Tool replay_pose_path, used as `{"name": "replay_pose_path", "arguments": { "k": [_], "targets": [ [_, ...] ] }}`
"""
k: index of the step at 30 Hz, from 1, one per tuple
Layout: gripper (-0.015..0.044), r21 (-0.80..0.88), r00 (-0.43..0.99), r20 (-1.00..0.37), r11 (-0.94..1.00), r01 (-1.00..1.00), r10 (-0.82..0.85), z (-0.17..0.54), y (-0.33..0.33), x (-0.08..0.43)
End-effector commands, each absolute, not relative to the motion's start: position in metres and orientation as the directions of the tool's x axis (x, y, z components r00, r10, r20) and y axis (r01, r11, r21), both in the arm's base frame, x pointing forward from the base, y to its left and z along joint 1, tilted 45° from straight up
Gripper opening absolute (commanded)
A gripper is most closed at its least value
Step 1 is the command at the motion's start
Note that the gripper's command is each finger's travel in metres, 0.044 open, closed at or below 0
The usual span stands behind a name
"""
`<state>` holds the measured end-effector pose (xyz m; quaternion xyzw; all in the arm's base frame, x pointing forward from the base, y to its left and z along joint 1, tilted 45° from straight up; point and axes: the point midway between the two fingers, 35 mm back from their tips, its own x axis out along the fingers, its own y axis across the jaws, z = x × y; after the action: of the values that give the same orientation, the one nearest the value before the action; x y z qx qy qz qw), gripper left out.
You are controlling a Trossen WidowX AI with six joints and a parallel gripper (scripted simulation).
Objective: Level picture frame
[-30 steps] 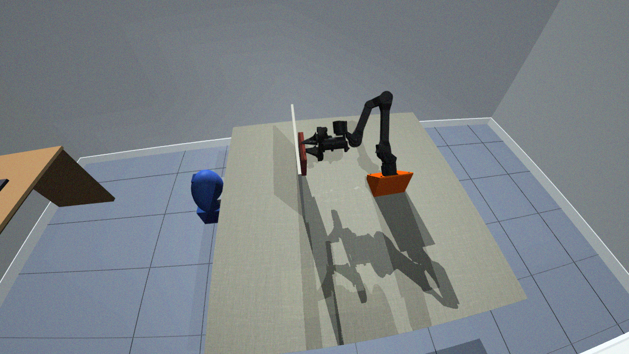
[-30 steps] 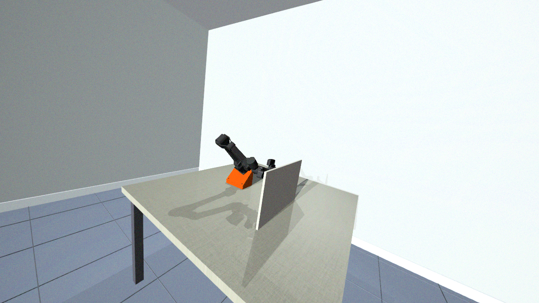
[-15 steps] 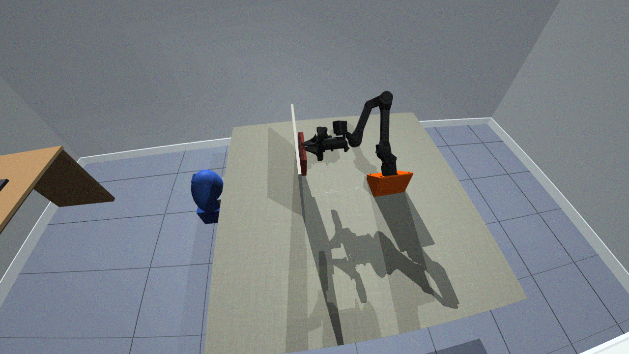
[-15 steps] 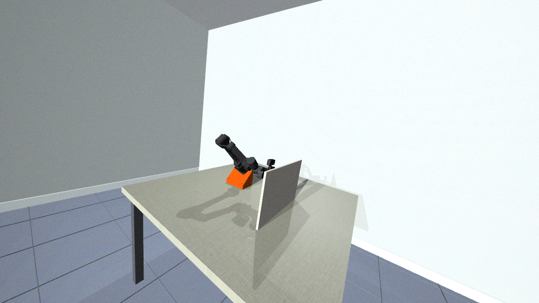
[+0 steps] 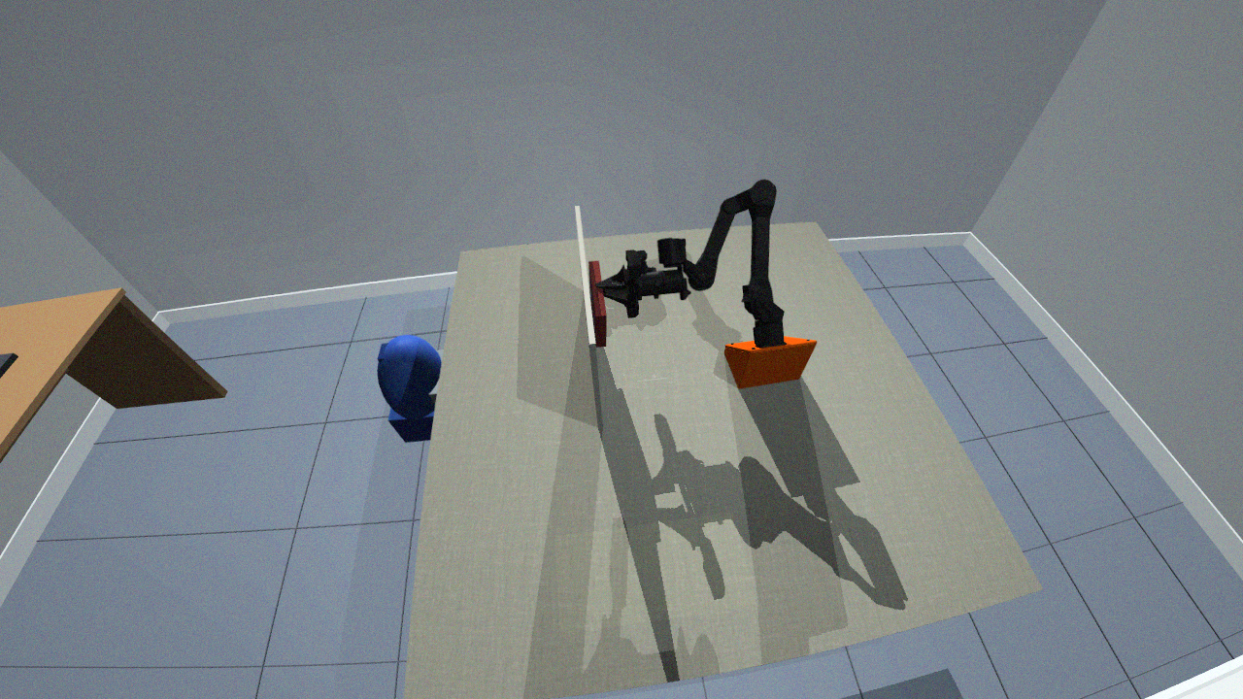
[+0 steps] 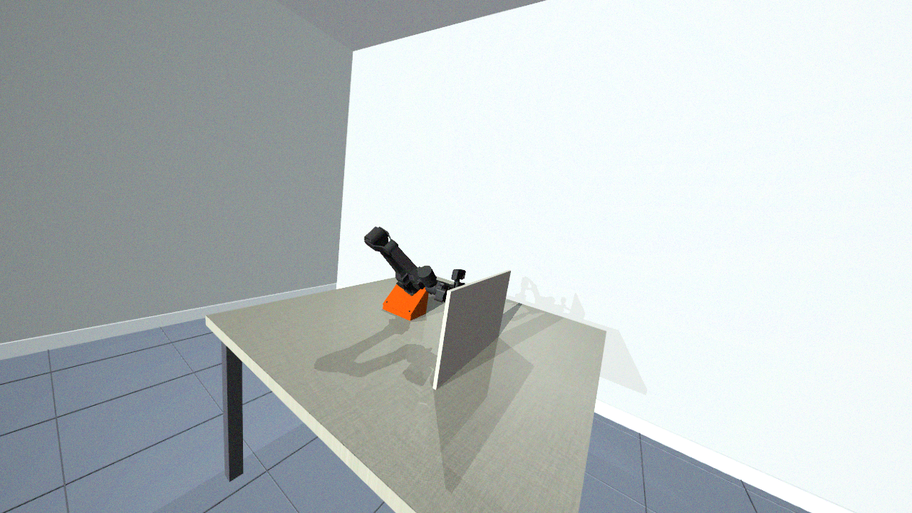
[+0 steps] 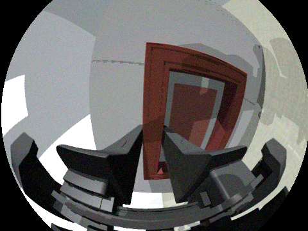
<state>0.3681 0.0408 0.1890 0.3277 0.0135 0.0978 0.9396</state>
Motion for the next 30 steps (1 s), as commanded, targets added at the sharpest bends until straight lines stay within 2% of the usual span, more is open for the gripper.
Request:
{"name": "replay_pose_path", "arguments": {
  "k": [1, 30],
  "targets": [
    [0.0, 0.618, 0.981, 0.04, 0.767, -0.173, 0.189, 0.1897, 0.0407, 0.3685],
    [0.0, 0.618, 0.981, 0.04, 0.767, -0.173, 0.189, 0.1947, 0.0479, 0.3666]
  ]
}}
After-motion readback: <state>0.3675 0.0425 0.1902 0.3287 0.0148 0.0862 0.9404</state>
